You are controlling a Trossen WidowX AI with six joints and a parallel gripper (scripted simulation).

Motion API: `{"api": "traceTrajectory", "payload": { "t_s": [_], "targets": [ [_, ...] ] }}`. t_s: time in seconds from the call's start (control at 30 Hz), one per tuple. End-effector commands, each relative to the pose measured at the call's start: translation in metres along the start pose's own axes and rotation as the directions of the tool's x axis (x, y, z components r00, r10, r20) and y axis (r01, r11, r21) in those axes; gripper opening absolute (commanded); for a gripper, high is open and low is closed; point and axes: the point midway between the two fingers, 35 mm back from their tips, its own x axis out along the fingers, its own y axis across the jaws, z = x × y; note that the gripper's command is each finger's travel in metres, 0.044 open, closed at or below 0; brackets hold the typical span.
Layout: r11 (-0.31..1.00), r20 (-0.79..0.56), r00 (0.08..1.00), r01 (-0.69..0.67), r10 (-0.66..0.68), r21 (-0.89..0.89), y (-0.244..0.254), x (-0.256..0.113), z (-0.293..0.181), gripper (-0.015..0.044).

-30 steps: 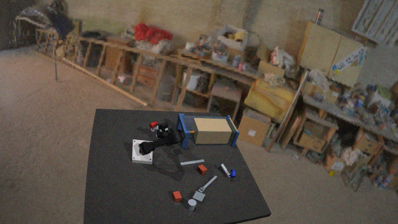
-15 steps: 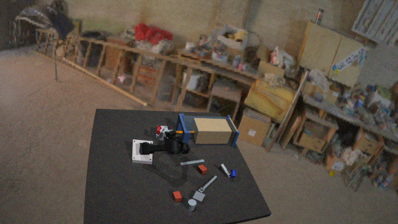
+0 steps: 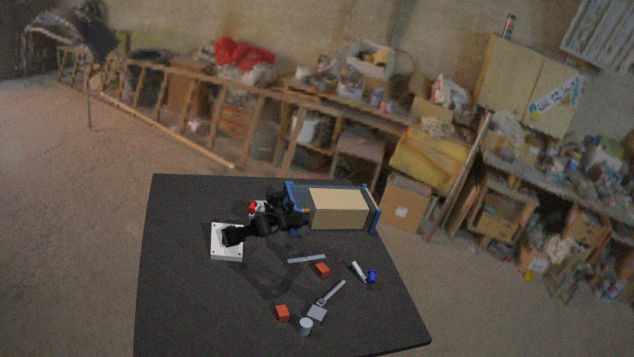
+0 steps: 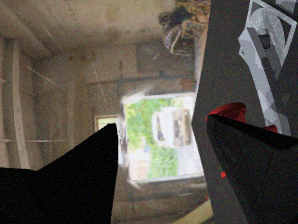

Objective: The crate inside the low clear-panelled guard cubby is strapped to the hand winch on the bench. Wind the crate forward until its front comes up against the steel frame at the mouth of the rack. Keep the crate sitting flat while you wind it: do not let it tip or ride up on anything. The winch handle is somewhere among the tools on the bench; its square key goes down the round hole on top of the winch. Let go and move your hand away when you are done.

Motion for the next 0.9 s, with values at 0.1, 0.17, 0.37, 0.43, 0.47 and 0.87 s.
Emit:
{"api": "traceTrajectory", "payload": {
  "t_s": [0.1,0.17,0.37,0.43,0.47,0.87],
  "targets": [
    [1.0,0.0,1.0,0.0,0.0,0.0,0.003,0.0,-0.001,0.024],
    [1.0,0.0,1.0,0.0,0.0,0.0,0.003,0.0,-0.001,0.024],
    [1.0,0.0,1.0,0.0,0.0,0.0,0.003,0.0,-0.001,0.024],
    [1.0,0.0,1.0,0.0,0.0,0.0,0.003,0.0,-0.001,0.024],
    [1.0,0.0,1.0,0.0,0.0,0.0,0.003,0.0,-0.001,0.024],
    [0.736,-0.293,0.676,0.63,-0.676,-0.247,0.002,0.059,0.002,0.044]
  ]
}}
